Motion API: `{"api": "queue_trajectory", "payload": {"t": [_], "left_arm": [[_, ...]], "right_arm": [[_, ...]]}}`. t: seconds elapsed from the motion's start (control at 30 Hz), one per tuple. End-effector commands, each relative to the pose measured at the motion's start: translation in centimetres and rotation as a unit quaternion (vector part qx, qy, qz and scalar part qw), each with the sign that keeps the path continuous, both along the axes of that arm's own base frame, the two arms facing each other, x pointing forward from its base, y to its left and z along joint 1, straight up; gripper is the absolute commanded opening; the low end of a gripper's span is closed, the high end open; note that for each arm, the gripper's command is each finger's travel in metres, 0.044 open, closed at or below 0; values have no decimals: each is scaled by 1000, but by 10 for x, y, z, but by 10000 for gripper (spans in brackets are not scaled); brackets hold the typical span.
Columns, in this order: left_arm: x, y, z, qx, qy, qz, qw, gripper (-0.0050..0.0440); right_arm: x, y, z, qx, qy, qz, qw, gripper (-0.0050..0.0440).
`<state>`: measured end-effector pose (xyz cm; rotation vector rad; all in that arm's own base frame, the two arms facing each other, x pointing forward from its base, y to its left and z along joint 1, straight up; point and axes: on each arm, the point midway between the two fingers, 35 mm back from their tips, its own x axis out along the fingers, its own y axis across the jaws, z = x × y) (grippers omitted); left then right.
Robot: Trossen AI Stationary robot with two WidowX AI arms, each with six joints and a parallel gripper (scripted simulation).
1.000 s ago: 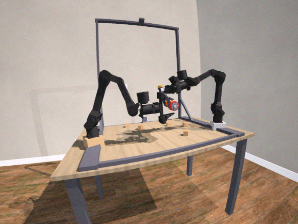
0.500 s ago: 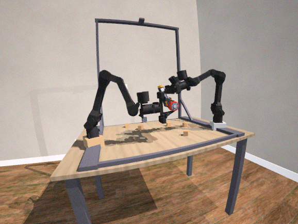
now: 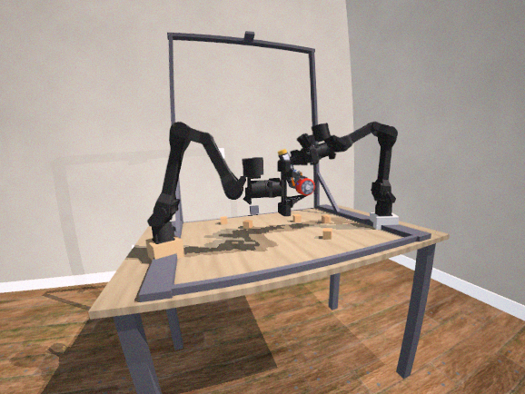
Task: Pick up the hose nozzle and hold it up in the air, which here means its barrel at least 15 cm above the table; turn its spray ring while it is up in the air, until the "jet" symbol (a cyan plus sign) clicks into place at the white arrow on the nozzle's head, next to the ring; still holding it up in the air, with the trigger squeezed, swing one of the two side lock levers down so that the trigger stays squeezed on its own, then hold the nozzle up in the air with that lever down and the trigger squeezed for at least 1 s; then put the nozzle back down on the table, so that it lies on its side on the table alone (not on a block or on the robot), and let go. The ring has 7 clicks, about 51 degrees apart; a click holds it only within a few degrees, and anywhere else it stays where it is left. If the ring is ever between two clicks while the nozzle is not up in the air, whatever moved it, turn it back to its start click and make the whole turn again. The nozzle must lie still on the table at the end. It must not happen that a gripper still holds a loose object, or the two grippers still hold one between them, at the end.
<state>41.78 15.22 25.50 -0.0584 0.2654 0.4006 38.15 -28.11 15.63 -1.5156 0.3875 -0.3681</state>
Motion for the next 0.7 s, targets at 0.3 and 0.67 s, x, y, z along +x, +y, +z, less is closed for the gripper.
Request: {"api": "queue_trajectory", "payload": {"t": [0.3,0.67], "left_arm": [[0,0,20,11,-23,0,1000,170],[0,0,20,11,-23,0,1000,170]], "right_arm": [[1,-1,17,41,83,1,996,0],[1,-1,17,47,94,1,994,0]]}}
